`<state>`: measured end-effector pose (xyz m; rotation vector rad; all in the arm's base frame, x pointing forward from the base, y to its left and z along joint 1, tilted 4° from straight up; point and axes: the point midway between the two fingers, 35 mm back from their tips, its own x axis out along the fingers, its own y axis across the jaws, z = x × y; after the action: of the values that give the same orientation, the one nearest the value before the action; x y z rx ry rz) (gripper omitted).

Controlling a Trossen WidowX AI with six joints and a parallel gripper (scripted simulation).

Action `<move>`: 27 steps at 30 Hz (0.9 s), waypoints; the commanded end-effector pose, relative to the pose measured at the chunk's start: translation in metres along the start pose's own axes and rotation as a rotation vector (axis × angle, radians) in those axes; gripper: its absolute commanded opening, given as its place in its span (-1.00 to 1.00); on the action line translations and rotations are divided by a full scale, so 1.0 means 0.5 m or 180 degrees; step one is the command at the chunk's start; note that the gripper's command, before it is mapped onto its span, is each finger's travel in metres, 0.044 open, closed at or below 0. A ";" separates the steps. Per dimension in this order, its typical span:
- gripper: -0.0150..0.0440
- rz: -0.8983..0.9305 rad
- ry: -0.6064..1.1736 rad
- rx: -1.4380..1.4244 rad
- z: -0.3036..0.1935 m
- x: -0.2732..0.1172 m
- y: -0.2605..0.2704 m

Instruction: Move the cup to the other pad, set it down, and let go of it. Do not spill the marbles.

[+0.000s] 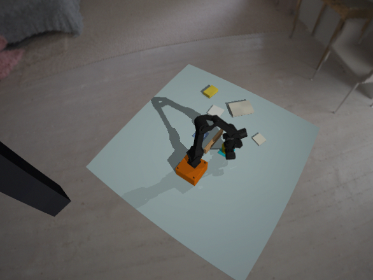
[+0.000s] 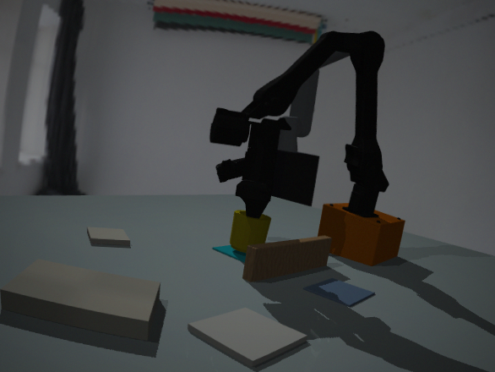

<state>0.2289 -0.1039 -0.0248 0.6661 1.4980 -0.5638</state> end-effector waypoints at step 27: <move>0.01 -0.0006 0.0003 0.0004 0.002 -0.031 0.001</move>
<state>0.2273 -0.1036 -0.0159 0.6688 1.5069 -0.5654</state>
